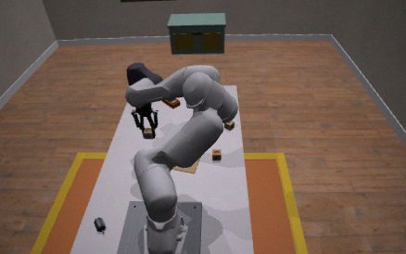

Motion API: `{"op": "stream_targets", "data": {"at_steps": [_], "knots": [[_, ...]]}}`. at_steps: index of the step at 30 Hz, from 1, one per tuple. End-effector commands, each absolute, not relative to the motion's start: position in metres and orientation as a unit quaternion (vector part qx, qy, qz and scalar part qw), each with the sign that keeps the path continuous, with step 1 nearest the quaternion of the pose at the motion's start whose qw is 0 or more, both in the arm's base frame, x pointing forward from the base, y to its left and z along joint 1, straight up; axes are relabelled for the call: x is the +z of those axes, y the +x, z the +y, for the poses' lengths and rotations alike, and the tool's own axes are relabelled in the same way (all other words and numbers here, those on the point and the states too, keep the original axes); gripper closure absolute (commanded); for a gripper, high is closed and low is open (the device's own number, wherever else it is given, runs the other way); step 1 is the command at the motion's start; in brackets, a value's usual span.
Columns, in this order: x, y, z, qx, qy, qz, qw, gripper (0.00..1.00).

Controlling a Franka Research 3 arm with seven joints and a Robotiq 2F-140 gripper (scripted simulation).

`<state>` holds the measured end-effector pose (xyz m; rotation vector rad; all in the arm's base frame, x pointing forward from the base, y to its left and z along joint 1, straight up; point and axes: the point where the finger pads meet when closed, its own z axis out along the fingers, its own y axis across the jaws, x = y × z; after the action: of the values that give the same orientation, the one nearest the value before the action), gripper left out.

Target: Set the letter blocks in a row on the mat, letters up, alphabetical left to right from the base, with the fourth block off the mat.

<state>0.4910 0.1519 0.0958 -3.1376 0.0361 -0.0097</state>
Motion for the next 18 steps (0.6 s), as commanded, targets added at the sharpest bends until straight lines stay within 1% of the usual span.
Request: {"op": "stream_targets", "data": {"at_steps": [1, 18], "knots": [[0.095, 0.489, 0.145, -0.001, -0.998, -0.058, -0.002, 0.67], [0.096, 0.483, 0.132, -0.001, -0.986, -0.166, -0.002, 0.67]]}}
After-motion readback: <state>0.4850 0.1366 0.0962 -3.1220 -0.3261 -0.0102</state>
